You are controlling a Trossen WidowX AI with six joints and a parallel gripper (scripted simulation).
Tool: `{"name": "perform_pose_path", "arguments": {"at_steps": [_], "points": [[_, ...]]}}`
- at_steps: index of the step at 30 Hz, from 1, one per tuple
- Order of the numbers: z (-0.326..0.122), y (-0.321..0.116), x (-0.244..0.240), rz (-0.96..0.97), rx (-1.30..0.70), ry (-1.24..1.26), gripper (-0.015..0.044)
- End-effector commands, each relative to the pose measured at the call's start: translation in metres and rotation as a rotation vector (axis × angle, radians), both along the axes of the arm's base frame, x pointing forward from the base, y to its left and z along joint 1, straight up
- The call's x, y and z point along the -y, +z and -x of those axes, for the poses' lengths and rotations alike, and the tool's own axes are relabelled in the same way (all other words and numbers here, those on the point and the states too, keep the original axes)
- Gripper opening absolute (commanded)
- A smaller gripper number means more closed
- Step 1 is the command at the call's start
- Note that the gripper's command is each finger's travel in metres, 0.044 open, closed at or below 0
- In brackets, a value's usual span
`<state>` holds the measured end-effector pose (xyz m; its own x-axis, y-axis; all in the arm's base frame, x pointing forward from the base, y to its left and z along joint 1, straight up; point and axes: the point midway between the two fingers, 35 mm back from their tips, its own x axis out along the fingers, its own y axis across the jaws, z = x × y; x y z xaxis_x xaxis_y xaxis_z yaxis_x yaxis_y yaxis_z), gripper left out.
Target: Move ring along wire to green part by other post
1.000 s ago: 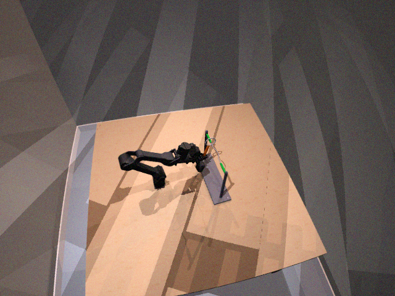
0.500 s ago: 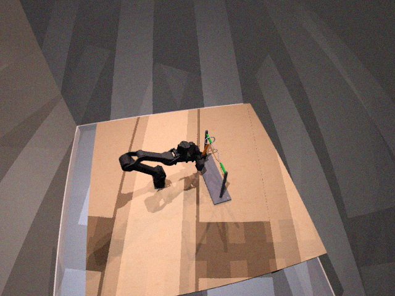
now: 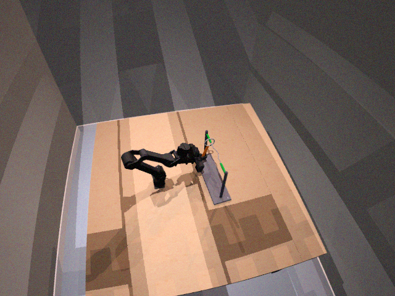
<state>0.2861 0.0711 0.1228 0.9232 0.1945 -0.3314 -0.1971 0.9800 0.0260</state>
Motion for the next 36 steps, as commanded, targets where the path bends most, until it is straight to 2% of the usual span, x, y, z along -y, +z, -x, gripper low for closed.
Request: {"name": "perform_pose_path", "arguments": {"at_steps": [1,20,32,36], "points": [[-0.0003,-0.0013,0.0003,-0.003,-0.001,-0.004,-0.0150],[-0.0003,-0.0013,0.0003,-0.003,-0.001,-0.004,-0.0150],[0.0005,-0.0006,0.0000,-0.001,0.000,0.000,0.0160],[0.0045,0.0018,0.0007,-0.001,-0.001,-0.001,0.0160]]}}
